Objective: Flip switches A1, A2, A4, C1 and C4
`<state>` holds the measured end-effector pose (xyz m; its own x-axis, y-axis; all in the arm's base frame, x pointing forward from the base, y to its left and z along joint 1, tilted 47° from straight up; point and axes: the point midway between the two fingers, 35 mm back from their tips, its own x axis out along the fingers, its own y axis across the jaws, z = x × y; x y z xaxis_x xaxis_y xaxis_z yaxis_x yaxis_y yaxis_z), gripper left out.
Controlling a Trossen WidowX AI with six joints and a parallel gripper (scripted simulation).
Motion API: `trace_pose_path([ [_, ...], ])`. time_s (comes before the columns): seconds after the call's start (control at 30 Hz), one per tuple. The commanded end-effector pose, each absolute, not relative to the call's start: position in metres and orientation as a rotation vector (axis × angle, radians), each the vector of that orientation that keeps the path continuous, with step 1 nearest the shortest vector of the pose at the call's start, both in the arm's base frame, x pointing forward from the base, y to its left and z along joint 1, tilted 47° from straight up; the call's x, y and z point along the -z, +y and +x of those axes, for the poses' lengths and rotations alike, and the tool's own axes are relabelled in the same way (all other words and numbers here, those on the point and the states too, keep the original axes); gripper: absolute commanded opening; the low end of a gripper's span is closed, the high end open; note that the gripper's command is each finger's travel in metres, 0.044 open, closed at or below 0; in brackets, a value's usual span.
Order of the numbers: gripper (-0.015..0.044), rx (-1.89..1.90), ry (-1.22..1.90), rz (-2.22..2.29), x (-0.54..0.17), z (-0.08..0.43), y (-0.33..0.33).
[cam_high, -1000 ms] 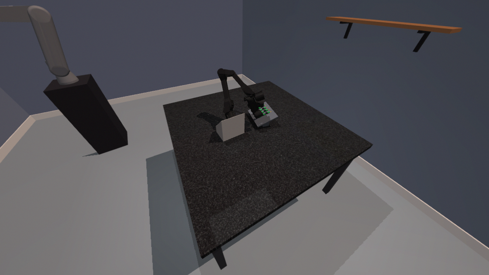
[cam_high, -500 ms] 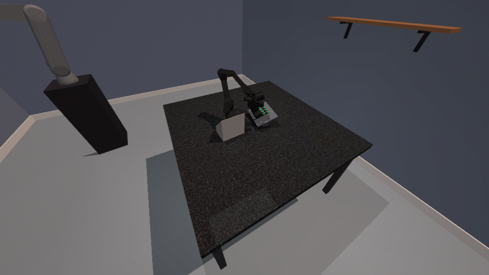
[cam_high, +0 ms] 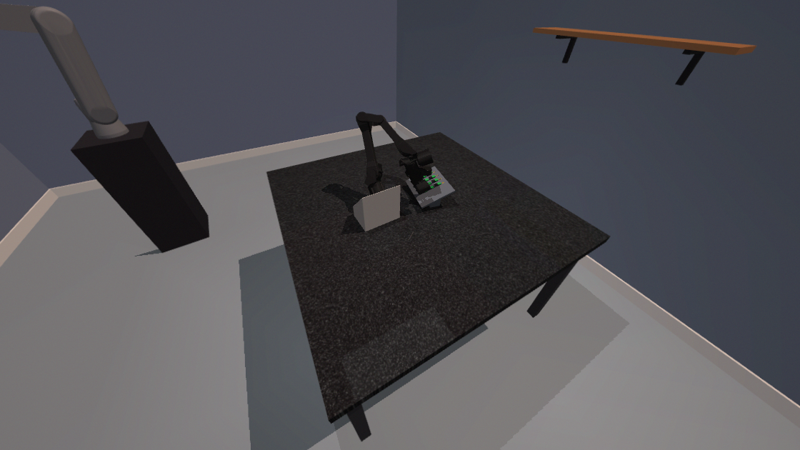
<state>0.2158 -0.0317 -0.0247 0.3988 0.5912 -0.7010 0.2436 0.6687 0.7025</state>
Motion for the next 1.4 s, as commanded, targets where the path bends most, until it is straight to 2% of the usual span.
trace_pose_path([
  [0.0,0.0000,-0.258,1.176,0.866,0.025,0.215,-0.030],
  [0.8,0.0000,-0.258,1.176,0.866,0.027,0.216,-0.028],
  [1.03,0.0000,-0.264,1.201,0.861,-0.012,0.196,-0.066],
  [1.2,0.0000,-0.268,1.203,0.863,-0.018,0.193,-0.069],
  [1.37,0.0000,-0.267,1.202,0.863,-0.056,0.239,-0.063],
])
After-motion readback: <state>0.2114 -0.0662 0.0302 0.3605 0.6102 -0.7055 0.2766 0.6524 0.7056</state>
